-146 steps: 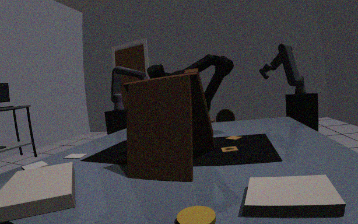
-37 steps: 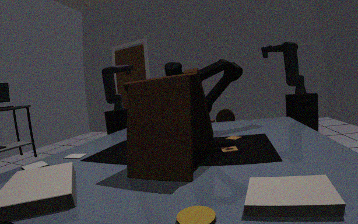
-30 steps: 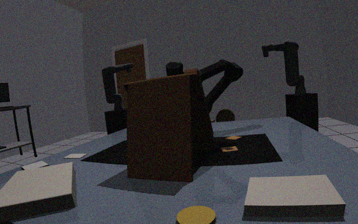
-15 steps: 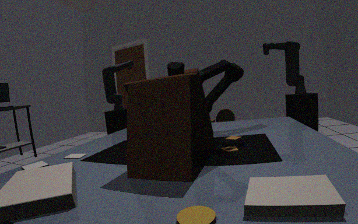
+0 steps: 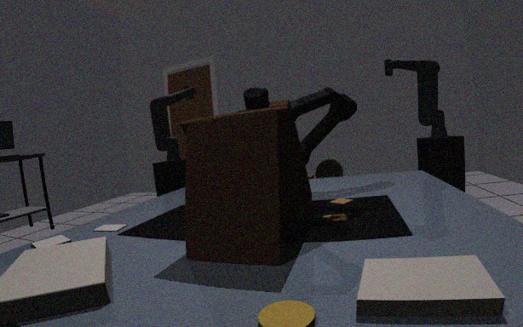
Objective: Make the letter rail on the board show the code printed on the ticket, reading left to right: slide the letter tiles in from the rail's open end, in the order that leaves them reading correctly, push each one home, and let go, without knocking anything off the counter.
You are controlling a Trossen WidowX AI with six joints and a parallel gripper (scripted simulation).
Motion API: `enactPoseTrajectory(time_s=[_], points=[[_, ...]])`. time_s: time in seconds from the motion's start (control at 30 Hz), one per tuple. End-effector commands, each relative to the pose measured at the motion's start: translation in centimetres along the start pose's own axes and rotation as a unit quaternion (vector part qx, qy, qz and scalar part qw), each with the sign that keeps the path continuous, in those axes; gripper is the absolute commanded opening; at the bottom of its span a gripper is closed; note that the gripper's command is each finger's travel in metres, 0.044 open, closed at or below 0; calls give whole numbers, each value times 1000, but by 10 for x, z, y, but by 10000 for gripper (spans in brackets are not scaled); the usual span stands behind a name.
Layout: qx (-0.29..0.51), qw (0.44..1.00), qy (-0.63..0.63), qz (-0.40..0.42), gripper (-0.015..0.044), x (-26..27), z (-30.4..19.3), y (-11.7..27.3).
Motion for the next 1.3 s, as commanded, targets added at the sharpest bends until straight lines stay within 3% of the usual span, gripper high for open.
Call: enactPoseTrajectory(time_s=[0.0,1.2,1.27], points=[[1,1000,3,2,295,1,0,2],[2,1000,3,1,295,-1,0,31],[1,1000,0,-1,242,-2,0,29]])
Point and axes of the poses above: the point midway between the two fingers, 35 mm back from their tips, its own y axis back along the fingers, its own x axis across the jaws, z = x × y, the point moved 5 cm from there along y, back along the fingers, and after that the axes turned 4 degrees about -y, right-handed, at the moved point
